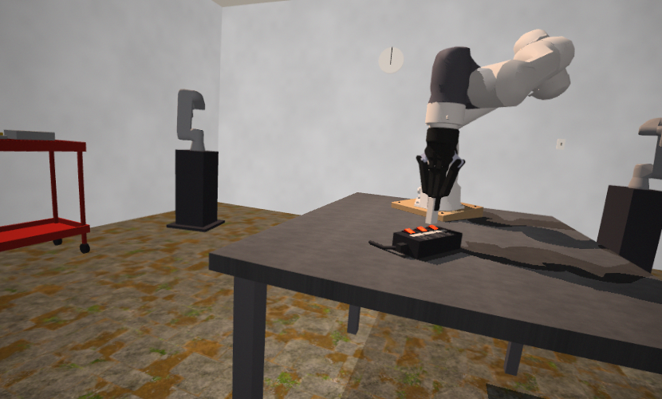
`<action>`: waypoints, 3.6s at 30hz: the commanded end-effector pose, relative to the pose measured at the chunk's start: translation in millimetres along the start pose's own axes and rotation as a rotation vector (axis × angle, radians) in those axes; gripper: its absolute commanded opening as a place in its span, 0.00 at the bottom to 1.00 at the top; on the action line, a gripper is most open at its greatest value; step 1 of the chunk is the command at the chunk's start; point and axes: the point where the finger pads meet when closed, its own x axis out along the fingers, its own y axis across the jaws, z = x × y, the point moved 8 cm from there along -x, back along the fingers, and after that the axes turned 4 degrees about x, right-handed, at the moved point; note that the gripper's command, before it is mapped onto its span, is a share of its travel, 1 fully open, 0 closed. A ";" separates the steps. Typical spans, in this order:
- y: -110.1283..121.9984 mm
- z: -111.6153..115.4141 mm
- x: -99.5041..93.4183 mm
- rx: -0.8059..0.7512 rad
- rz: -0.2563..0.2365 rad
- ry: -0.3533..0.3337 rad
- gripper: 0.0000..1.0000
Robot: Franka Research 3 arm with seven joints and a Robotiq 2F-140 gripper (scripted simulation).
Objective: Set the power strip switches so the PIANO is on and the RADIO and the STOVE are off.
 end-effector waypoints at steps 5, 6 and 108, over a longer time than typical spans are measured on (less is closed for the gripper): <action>1.1 0.2 1.4 0.004 0.002 0.001 0.00; 1.1 0.2 1.7 0.004 0.002 0.001 0.00; 5.5 91.3 -43.1 0.006 0.003 0.001 0.00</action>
